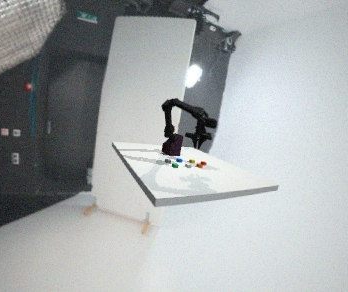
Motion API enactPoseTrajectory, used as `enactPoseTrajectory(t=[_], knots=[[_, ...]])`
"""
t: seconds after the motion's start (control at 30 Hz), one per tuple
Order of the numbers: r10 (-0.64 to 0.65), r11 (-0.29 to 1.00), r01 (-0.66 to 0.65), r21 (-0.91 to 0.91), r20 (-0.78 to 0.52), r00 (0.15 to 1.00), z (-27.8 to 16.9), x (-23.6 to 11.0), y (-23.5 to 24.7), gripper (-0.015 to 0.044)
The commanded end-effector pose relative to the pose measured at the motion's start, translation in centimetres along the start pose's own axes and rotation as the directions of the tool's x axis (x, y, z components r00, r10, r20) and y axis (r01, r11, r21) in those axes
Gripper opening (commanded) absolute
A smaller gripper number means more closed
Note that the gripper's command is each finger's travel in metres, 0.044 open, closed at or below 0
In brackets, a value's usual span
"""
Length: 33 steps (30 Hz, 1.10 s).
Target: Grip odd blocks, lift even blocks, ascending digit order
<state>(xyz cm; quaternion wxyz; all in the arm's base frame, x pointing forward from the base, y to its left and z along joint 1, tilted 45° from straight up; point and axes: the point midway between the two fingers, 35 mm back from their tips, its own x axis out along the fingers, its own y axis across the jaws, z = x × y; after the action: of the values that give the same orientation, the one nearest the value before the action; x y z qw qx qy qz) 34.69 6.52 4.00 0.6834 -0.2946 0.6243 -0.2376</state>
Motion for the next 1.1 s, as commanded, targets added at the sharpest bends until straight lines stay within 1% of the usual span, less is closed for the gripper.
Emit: enactPoseTrajectory(t=[0.0,0.17,0.23,0.33,0.37,0.5,0.53,1.07], knots=[[-0.001,1.0,0.001,-0.018,-0.012,1.0,0.0,0.4,5.7,0.012],[-0.001,1.0,0.001,-0.018,-0.012,1.0,0.0,0.4,5.9,0.012],[-0.001,1.0,0.0,-0.018,-0.011,1.0,0.1,1.7,6.0,0.0172],[-0.003,1.0,0.003,-0.018,-0.011,1.0,0.0,7.2,5.9,0.0251],[-0.005,1.0,0.004,-0.018,-0.011,1.0,-0.1,8.2,5.9,0.0278],[-0.005,1.0,0.005,-0.018,-0.011,1.0,-0.1,8.5,5.8,0.0383],[-0.005,1.0,0.005,-0.018,-0.011,1.0,-0.1,8.5,5.8,0.04],[-0.006,1.0,0.005,-0.018,-0.011,1.0,-0.1,10.6,5.8,0.04]])
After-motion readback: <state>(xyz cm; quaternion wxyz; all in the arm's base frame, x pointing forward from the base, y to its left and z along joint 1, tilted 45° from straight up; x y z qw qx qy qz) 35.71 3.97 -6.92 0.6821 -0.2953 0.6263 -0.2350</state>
